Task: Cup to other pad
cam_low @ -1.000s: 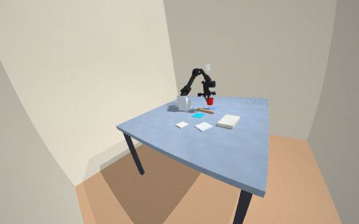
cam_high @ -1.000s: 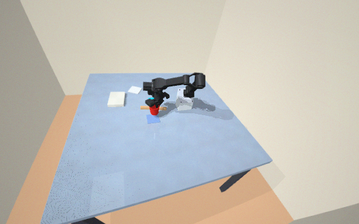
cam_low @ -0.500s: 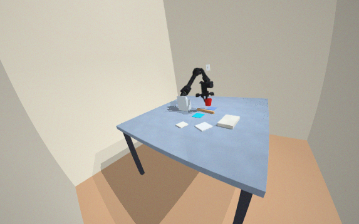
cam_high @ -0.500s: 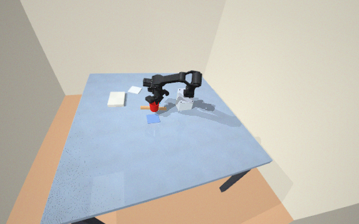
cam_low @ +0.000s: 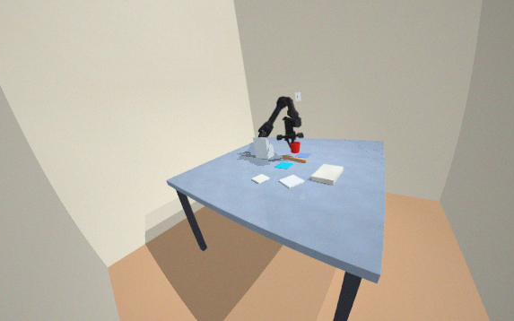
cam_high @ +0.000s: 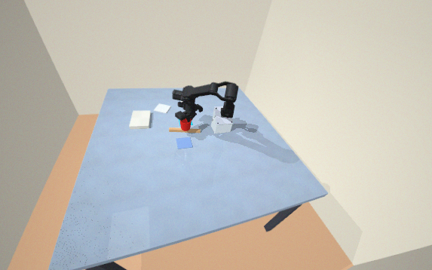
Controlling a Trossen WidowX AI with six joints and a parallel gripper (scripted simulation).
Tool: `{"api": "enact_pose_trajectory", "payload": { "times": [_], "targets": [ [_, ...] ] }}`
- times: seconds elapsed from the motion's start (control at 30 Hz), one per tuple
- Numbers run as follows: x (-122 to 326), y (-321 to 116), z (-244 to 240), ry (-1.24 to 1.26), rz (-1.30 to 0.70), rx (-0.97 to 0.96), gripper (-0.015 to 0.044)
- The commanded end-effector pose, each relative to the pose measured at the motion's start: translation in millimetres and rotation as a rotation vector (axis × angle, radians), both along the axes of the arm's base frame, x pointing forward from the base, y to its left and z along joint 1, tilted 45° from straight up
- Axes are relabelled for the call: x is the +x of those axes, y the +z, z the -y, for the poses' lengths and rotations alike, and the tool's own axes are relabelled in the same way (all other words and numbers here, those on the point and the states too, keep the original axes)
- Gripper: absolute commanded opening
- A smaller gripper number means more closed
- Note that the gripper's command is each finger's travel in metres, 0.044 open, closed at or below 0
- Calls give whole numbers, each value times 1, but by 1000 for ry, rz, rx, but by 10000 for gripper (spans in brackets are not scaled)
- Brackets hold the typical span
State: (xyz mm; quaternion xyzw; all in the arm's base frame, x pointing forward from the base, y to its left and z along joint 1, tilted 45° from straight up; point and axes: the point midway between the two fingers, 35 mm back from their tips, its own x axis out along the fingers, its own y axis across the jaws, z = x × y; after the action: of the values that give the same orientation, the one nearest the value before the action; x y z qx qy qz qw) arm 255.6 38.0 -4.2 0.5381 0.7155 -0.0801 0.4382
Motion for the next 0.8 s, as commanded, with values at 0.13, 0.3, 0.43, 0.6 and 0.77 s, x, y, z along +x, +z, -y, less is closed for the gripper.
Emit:
{"api": "enact_pose_trajectory", "payload": {
  "times": [0.13, 0.3, 0.43, 0.6, 0.77],
  "targets": [
    [-3, -16, 17, 4, -1, -3, 0],
    [-4, -24, 25, 4, -1, -3, 0],
    [-6, -30, 32, 4, 0, -4, 0],
    [-7, -38, 41, 4, 0, -4, 0],
    [-9, -46, 50, 4, 0, -5, 0]
  ]
}}
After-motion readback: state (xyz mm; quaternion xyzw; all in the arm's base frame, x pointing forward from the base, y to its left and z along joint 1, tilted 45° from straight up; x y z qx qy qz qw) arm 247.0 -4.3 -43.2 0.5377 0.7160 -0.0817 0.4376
